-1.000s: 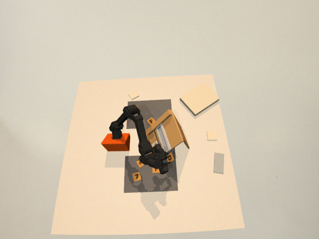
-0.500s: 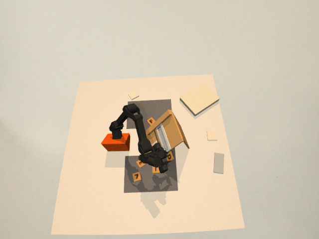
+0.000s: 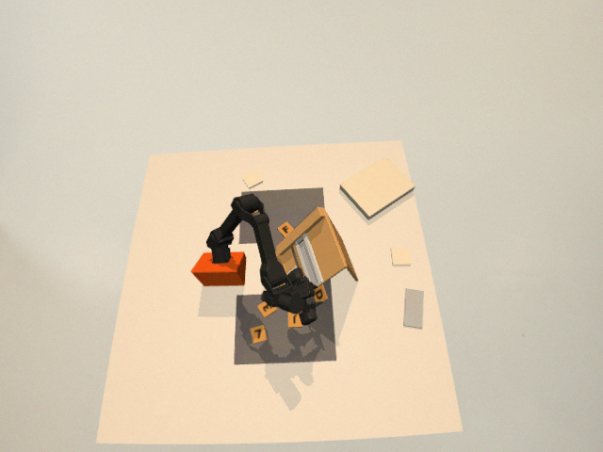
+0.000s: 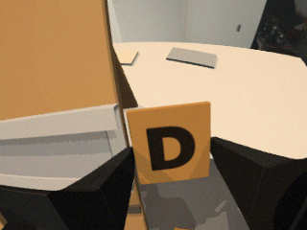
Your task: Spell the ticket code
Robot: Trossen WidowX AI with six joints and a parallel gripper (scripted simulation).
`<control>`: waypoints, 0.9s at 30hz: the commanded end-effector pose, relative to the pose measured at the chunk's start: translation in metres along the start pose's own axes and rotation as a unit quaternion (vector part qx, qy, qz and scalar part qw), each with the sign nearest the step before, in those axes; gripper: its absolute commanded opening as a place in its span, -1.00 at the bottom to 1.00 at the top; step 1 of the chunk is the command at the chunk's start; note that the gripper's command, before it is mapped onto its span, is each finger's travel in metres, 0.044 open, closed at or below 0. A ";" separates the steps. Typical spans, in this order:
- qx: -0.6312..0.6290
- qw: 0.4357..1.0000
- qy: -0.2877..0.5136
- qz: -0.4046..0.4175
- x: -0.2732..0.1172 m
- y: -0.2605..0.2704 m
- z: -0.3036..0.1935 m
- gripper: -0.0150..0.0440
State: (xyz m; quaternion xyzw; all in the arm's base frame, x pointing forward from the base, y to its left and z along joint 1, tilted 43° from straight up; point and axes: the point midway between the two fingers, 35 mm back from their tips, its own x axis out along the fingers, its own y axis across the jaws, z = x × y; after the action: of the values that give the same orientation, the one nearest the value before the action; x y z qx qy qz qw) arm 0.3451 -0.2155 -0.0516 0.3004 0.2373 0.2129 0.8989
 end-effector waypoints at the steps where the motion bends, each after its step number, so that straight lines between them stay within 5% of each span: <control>1: 0.000 1.000 0.000 -0.001 0.000 0.002 0.001 -0.49; 27: 0.000 1.000 0.000 -0.001 0.000 0.015 0.001 -0.49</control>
State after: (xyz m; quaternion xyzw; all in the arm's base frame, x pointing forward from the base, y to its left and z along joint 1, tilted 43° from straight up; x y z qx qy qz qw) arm 0.3418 -0.2055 -0.0429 0.3012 0.2367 0.2135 0.8987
